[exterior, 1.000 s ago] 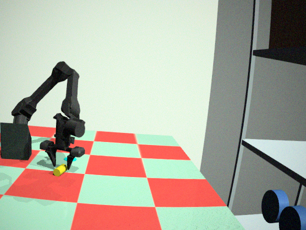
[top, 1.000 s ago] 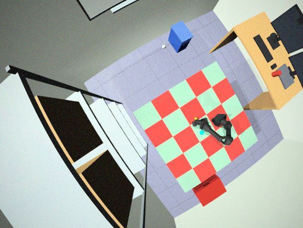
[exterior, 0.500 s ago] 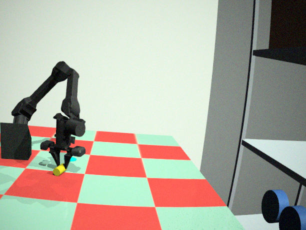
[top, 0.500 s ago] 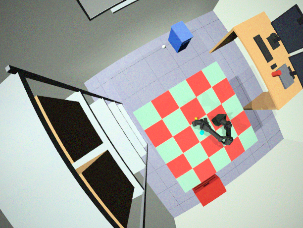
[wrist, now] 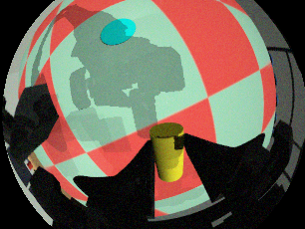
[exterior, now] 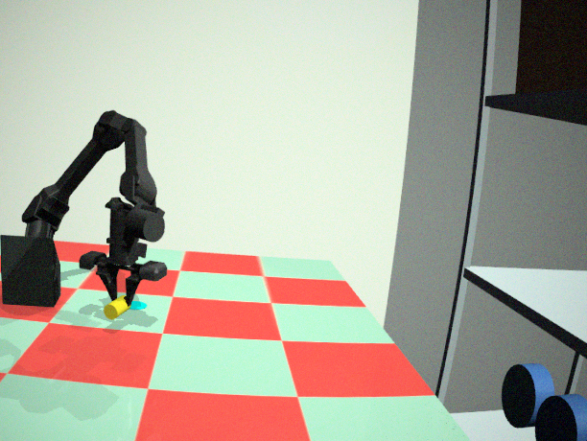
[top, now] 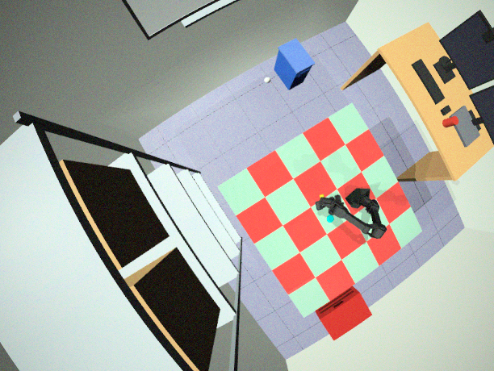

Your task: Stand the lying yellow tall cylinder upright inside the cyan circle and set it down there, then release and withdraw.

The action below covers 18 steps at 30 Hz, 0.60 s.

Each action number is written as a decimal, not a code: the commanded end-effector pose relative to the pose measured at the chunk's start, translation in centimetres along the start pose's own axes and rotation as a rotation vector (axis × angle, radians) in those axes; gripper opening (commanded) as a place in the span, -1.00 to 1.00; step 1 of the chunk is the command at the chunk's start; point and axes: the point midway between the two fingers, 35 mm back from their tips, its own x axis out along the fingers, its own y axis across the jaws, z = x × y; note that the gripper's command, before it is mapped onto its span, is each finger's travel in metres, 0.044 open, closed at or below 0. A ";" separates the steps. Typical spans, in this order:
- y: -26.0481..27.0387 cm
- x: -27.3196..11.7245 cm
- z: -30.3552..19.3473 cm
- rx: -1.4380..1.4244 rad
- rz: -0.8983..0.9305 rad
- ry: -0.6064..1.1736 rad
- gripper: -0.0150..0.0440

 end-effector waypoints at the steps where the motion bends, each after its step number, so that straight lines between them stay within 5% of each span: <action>1: -0.1 -1.4 -0.1 -0.004 -0.003 0.008 -0.14; 18: 0.4 -6.6 0.0 -0.004 -0.001 0.007 -0.14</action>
